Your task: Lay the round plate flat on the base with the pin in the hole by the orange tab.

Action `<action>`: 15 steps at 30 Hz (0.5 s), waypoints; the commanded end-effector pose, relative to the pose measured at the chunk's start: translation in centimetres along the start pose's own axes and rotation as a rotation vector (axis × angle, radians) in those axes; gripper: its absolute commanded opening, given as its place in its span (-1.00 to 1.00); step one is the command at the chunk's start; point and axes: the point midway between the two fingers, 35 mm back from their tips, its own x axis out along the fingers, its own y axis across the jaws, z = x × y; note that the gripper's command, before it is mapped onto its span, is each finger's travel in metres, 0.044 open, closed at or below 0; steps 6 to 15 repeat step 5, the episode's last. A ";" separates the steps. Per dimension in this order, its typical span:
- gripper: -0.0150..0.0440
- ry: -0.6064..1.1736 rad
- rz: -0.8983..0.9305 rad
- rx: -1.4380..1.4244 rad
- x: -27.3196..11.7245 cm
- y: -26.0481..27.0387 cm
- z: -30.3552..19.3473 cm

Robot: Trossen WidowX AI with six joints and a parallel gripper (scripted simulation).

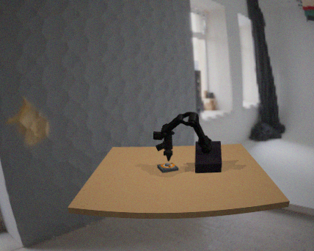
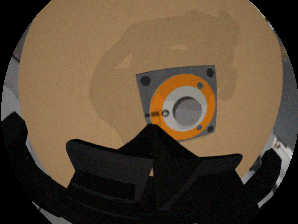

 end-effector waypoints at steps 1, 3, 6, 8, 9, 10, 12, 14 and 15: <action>-0.49 -0.001 0.000 0.005 0.0 0.0 0.0; -0.49 -0.001 0.000 0.005 0.0 0.0 0.0; -0.49 -0.001 0.000 0.005 0.0 0.0 0.0; -0.49 -0.001 0.000 0.005 0.0 0.0 0.0; -0.49 -0.001 0.000 0.005 0.0 0.0 0.0; -0.49 -0.001 0.000 0.005 0.0 0.0 0.0; -0.49 -0.001 0.000 0.005 0.0 0.0 0.0; -0.49 -0.001 0.000 0.005 0.0 0.0 0.0; -0.49 -0.001 0.000 0.005 0.0 0.0 0.0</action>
